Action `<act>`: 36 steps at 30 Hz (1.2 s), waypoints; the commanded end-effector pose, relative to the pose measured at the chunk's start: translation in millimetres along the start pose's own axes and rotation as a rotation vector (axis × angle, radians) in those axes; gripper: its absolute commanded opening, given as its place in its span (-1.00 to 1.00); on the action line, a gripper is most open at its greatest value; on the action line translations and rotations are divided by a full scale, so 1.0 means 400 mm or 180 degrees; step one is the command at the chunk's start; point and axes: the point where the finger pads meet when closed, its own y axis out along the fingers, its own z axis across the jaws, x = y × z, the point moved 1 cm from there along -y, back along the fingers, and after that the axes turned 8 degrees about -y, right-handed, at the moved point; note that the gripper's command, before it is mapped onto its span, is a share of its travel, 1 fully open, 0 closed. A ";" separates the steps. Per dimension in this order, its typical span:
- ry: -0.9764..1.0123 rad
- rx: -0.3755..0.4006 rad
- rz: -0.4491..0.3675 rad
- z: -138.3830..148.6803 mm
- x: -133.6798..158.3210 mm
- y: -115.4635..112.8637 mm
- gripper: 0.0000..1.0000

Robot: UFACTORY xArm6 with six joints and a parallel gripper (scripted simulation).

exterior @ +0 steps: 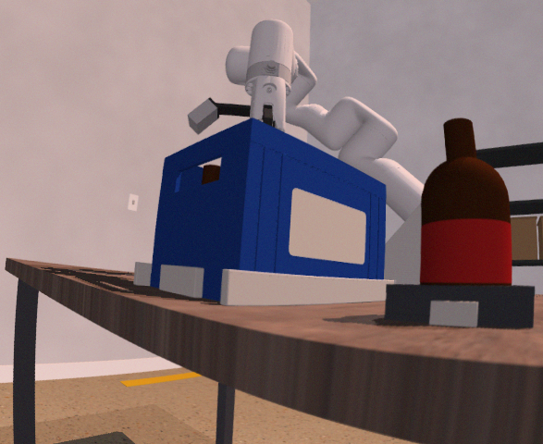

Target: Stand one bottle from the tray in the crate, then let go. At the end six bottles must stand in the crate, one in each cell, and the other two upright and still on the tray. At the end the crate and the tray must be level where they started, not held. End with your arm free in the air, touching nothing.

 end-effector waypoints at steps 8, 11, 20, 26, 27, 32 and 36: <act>0.0004 -0.0006 0.0006 -0.001 -0.002 -0.066 0.30; 0.0004 -0.0006 0.0006 -0.001 -0.002 -0.085 0.30; 0.0004 -0.0006 0.0006 -0.001 -0.002 -0.126 0.30; 0.0004 -0.0006 0.0006 -0.001 -0.002 -0.153 0.30; 0.0004 -0.0006 0.0006 -0.001 -0.002 -0.156 0.30; 0.0004 -0.0006 0.0006 -0.001 -0.002 -0.168 0.30; 0.0004 -0.0006 0.0006 -0.001 -0.002 -0.171 0.30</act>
